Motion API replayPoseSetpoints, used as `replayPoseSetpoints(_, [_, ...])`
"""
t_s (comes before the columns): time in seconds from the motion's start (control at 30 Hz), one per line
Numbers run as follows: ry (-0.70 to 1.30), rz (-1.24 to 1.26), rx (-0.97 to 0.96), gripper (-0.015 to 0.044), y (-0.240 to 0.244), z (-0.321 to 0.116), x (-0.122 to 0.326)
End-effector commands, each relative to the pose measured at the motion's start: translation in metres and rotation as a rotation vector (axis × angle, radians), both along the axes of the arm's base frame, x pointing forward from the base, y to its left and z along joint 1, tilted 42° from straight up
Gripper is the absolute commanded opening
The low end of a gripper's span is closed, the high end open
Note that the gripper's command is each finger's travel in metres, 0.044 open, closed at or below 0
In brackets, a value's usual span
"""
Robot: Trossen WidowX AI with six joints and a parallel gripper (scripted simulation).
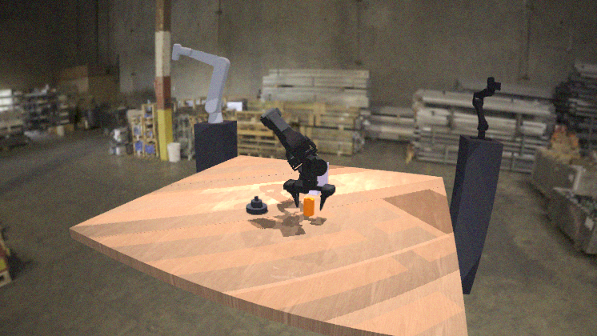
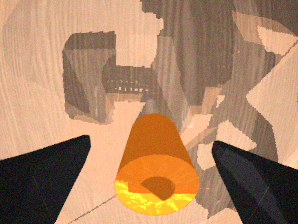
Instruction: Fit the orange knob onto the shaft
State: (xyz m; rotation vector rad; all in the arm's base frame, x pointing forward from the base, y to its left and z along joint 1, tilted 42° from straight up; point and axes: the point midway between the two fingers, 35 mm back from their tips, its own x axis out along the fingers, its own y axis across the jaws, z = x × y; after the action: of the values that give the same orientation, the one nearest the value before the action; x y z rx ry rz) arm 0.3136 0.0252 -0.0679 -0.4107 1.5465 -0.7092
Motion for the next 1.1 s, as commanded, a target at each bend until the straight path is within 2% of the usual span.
replayPoseSetpoints(0.0, [0.01,0.004,-0.006,0.044,-0.006,-0.006,-0.004])
replayPoseSetpoints(0.17, [0.01,0.003,-0.006,0.044,-0.01,-0.01,-0.005])
replayPoseSetpoints(0.5, [0.01,0.003,-0.006,0.0177,-0.01,-0.01,-0.005])
replayPoseSetpoints(0.73, [0.01,0.003,-0.006,0.0131,-0.01,-0.01,-0.005])
replayPoseSetpoints(0.9, [0.009,0.004,-0.004,0.0,0.0,-0.001,-0.001])
replayPoseSetpoints(1.07, [0.009,0.005,-0.001,0.0,0.019,0.017,0.006])
